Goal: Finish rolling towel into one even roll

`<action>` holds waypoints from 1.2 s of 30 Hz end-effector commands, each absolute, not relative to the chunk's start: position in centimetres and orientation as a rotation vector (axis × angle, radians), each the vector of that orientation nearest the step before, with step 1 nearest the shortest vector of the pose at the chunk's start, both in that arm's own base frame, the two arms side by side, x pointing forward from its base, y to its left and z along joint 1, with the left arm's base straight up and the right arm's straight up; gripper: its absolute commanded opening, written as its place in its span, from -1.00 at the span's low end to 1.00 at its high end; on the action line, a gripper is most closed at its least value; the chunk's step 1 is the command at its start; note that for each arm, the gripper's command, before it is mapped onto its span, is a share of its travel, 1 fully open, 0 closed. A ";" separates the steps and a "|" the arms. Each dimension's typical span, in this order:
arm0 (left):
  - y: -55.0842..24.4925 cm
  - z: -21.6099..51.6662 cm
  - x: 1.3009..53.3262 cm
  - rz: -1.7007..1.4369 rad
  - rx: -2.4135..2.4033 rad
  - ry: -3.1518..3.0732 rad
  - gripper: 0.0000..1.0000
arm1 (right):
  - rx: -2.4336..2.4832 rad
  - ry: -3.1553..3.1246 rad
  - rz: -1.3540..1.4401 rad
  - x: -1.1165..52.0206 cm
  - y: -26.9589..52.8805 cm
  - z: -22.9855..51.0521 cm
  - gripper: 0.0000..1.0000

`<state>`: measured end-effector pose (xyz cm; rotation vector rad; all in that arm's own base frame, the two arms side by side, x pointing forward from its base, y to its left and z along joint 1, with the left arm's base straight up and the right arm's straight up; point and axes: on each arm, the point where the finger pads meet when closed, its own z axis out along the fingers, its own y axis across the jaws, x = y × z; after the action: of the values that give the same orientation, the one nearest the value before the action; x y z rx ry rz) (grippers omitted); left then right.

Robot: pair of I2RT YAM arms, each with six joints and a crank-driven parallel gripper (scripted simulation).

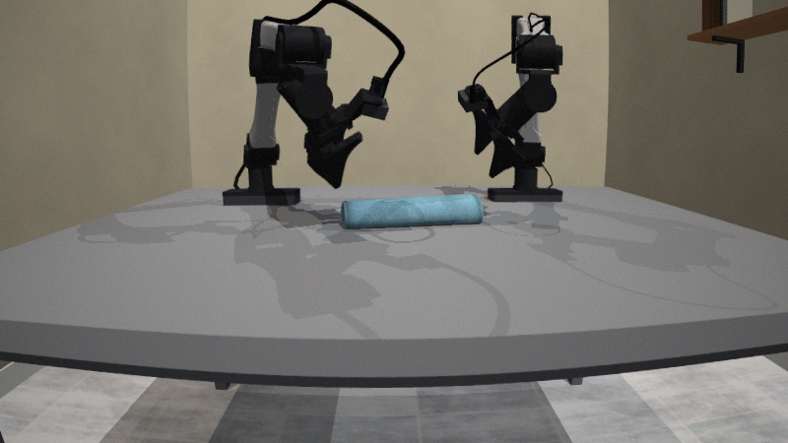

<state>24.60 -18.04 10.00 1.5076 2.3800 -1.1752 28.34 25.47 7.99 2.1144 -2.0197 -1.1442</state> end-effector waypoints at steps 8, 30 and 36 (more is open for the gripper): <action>-15.5 13.0 22.0 -0.716 1.636 2.251 0.70 | 2.429 -2.053 -0.856 25.4 21.8 12.0 0.70; -9.4 19.1 14.5 0.080 1.757 1.902 0.70 | 2.961 -2.201 -0.065 19.0 13.7 18.4 0.70; -8.5 20.0 13.4 0.192 1.761 1.838 0.70 | 3.028 -2.206 0.080 18.0 12.5 19.3 0.70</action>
<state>13.16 -10.26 20.11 1.8156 1.7679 0.0363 17.50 13.03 19.21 3.0251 -2.1740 -0.0488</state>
